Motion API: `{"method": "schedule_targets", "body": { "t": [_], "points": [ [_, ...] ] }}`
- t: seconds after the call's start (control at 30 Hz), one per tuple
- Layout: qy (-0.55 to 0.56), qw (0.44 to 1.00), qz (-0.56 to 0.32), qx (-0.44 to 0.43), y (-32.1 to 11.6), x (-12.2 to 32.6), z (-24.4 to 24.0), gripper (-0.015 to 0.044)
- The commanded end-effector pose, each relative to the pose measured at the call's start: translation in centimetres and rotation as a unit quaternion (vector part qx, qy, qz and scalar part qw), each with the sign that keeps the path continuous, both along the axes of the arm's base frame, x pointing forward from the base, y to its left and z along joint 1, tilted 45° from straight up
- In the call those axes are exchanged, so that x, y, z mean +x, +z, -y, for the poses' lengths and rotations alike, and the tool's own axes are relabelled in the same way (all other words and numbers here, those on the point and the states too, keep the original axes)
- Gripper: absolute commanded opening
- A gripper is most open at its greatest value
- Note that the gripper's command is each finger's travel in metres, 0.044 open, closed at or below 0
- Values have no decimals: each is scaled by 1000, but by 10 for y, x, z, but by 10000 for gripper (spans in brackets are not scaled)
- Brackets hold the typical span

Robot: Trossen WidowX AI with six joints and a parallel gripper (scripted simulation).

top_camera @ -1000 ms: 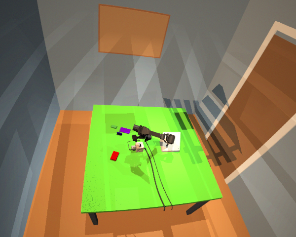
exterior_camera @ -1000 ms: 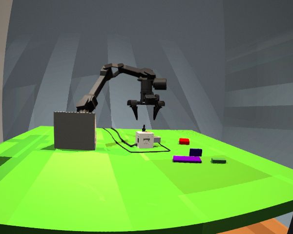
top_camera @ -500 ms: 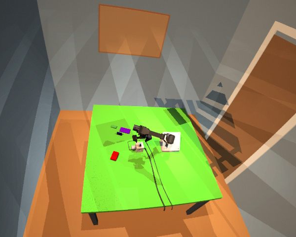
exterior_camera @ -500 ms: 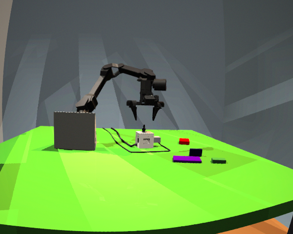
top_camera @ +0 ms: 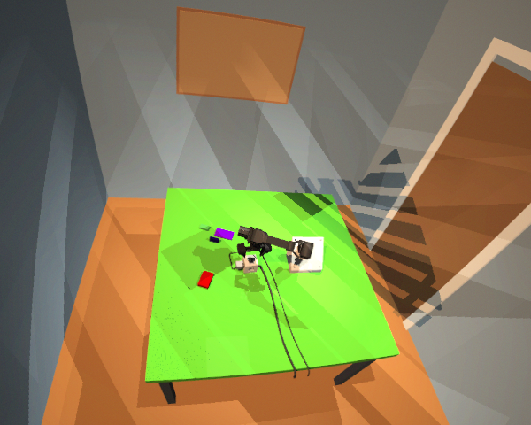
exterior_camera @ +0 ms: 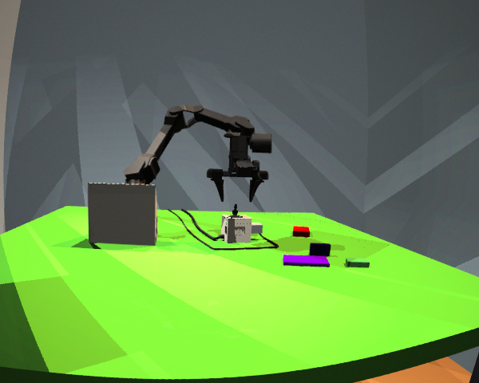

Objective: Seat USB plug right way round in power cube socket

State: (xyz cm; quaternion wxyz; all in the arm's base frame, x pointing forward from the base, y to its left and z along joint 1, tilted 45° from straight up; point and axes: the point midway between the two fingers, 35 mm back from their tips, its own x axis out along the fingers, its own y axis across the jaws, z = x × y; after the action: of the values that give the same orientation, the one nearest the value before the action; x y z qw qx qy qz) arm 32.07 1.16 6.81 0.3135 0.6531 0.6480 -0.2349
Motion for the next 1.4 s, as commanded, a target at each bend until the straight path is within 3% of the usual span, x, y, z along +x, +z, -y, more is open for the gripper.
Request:
{"method": "schedule_targets", "body": {
  "t": [0.0, 0.57, 1.13, 1.37],
  "points": [
    [1, 1000, -4, 3, -4, -1, -5, 440],
    [1, 1000, -4, 3, -10, -1, -11, 440],
    [1, 1000, -2, 1, -9, 0, -10, 0],
    [1, 1000, -2, 1, -9, 0, -10, 0]
  ]
}}
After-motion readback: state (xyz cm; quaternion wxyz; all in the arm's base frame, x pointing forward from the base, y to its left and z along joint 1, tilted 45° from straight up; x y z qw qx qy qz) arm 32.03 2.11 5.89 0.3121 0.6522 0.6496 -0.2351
